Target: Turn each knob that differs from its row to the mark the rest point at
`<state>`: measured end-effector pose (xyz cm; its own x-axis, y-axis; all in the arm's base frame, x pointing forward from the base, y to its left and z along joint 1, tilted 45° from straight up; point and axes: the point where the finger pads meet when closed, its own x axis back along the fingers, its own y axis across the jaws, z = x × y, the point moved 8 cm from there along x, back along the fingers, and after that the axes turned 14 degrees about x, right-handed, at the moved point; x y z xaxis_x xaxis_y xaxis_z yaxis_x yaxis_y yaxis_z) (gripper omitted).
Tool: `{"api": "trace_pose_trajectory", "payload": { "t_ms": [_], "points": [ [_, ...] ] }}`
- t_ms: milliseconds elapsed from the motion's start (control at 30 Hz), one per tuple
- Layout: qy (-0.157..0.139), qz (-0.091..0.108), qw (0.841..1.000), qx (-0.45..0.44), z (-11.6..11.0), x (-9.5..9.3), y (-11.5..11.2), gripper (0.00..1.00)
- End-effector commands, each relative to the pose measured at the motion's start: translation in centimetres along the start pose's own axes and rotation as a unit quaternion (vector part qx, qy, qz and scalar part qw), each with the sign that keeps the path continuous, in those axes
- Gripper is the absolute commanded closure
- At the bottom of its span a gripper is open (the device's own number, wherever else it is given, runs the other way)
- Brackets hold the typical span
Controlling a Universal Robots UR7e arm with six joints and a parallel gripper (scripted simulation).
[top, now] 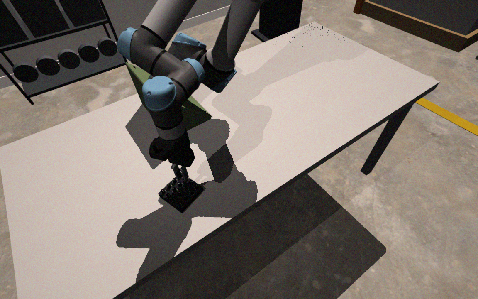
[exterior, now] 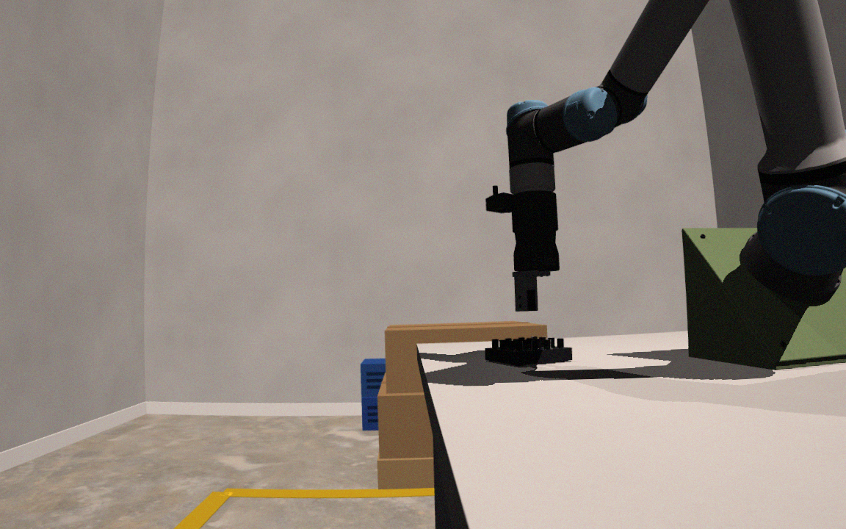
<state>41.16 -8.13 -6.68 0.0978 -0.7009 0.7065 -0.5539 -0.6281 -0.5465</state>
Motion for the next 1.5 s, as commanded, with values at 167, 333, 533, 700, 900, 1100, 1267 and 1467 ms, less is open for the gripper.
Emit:
{"api": "trace_pose_trajectory", "payload": {
  "t_ms": [167,333,533,700,900,1100,1267,1467],
  "points": [
    [0.0,-0.002,0.994,-0.108,-1.35,0.1,-1.14,0.54],
    [0.0,-0.002,0.991,-0.137,-1.72,0.15,-1.45,0.54],
    [0.0,-0.002,0.99,-0.144,-1.8,0.18,-1.51,0.54],
    [0.0,-0.002,0.99,-0.144,-1.74,0.22,-1.46,0.54],
    [0.0,-0.002,0.99,-0.144,-1.73,0.21,-1.44,0.54],
    [0.0,-0.002,0.99,-0.144,-1.73,0.21,-1.44,0.54],
    [0.0,-0.002,0.99,-0.144,-1.73,0.21,-1.44,0.54],
    [0.0,-0.002,0.99,-0.144,-1.73,0.21,-1.44,0.54]
  ]
}}
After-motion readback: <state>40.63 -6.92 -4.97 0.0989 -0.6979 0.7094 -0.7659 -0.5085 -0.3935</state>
